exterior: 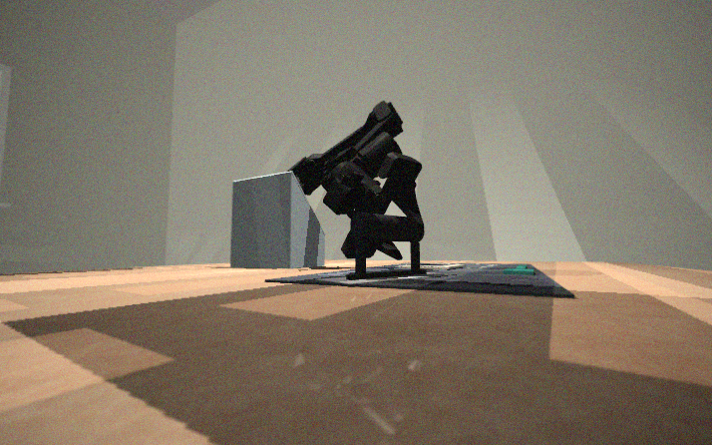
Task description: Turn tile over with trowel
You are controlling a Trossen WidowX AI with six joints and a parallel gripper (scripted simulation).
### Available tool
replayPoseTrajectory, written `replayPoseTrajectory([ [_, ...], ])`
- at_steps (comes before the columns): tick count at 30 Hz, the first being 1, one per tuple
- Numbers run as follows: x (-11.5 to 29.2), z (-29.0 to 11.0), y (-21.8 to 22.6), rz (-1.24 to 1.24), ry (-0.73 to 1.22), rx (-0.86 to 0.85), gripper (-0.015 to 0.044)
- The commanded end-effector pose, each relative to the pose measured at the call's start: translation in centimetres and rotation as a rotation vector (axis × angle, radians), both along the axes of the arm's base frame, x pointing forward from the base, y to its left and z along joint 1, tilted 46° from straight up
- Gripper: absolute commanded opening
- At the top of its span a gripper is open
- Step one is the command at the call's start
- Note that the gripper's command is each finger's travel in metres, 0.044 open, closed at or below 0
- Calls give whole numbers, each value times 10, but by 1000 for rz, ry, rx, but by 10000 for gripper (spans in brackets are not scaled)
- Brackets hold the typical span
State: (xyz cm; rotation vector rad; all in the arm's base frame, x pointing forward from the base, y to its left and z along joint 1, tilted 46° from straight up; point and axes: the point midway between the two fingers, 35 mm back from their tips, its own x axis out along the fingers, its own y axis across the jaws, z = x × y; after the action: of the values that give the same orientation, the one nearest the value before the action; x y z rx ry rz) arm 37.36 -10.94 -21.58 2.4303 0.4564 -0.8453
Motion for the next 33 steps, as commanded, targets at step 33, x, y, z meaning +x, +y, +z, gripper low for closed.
replayPoseTrajectory([
  [33, 0, 26, -30, -5, -1, -6, 0],
])
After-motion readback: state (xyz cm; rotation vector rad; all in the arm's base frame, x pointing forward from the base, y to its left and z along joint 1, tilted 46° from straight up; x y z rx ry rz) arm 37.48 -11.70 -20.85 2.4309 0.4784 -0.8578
